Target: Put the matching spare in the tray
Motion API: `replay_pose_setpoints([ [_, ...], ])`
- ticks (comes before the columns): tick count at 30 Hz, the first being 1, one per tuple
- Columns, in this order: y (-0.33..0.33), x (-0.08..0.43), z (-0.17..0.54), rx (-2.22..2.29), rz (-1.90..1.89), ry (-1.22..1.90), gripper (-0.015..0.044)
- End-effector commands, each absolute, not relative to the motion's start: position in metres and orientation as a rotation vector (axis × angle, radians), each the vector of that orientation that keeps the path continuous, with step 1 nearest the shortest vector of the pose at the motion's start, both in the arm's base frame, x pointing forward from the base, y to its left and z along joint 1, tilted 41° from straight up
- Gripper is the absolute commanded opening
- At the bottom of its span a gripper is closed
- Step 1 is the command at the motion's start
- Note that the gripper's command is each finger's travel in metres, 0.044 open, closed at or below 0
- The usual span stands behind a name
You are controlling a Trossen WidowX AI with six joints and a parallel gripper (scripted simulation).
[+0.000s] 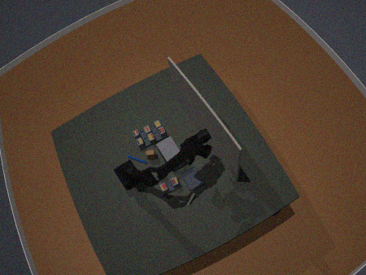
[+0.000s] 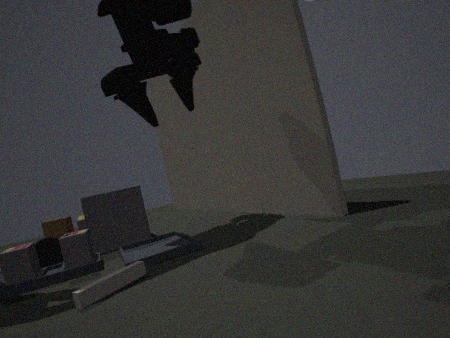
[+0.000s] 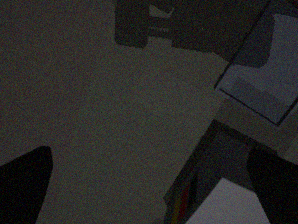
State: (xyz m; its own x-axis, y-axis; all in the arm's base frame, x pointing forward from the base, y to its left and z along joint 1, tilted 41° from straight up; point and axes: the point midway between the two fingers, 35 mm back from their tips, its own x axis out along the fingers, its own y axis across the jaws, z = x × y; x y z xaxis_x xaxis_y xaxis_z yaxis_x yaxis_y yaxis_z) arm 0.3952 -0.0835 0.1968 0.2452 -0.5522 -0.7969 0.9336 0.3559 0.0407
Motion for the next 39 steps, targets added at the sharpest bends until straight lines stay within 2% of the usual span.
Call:
replay_pose_setpoints([
  [1, -0.031, 0.395, 0.151, 0.121, -0.919, 1.13, 0.044],
  [8, 0.026, 0.378, 0.104, -0.474, -0.631, 1.499, 0.044],
  [32, 0.024, 0.377, 0.105, -0.465, -0.64, 1.494, 0.044],
  [39, -0.039, 0.327, 0.14, 0.005, -1.033, 1.23, 0.044],
])
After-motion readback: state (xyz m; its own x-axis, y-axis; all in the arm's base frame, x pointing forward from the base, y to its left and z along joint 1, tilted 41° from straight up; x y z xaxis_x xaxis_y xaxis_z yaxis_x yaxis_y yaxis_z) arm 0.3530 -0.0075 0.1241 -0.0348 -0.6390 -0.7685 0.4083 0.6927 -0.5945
